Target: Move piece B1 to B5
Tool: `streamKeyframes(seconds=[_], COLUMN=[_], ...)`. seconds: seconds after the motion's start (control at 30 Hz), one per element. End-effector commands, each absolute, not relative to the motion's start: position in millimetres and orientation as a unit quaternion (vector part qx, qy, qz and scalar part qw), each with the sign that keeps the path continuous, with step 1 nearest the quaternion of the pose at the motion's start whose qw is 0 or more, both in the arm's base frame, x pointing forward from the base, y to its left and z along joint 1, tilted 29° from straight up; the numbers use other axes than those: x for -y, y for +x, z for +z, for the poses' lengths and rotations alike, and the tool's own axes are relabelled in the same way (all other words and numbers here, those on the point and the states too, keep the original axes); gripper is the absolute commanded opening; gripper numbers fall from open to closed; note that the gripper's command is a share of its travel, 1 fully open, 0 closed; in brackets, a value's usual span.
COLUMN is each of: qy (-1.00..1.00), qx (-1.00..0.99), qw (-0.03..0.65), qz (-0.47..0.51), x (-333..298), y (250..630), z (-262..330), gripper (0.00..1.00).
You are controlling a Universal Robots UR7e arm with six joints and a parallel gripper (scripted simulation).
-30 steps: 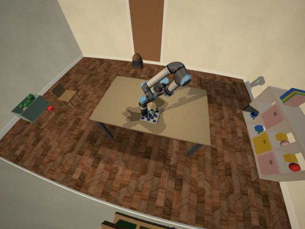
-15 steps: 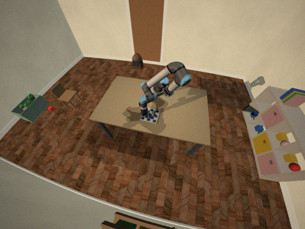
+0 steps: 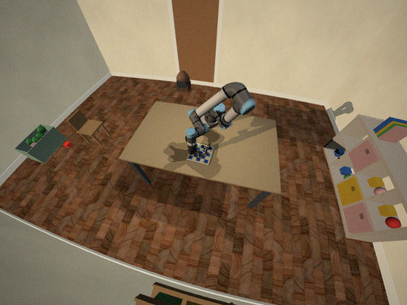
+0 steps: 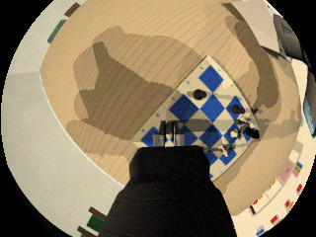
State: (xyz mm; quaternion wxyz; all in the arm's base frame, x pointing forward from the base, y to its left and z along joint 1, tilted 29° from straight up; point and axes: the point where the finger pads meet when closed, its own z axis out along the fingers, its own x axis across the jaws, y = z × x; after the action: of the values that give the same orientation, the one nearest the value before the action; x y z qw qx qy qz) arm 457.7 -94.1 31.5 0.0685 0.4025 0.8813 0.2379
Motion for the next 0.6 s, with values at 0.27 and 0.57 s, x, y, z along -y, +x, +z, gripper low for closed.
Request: streamKeyframes(seconds=[0.27, 0.57], qy=[0.403, 0.403], qx=[-0.881, -0.881], qw=[0.069, 0.069], qz=[0.238, 0.238], x=[94.4, 93.7], y=[458.1, 458.7], z=[31.5, 30.0], gripper=[0.0, 0.0])
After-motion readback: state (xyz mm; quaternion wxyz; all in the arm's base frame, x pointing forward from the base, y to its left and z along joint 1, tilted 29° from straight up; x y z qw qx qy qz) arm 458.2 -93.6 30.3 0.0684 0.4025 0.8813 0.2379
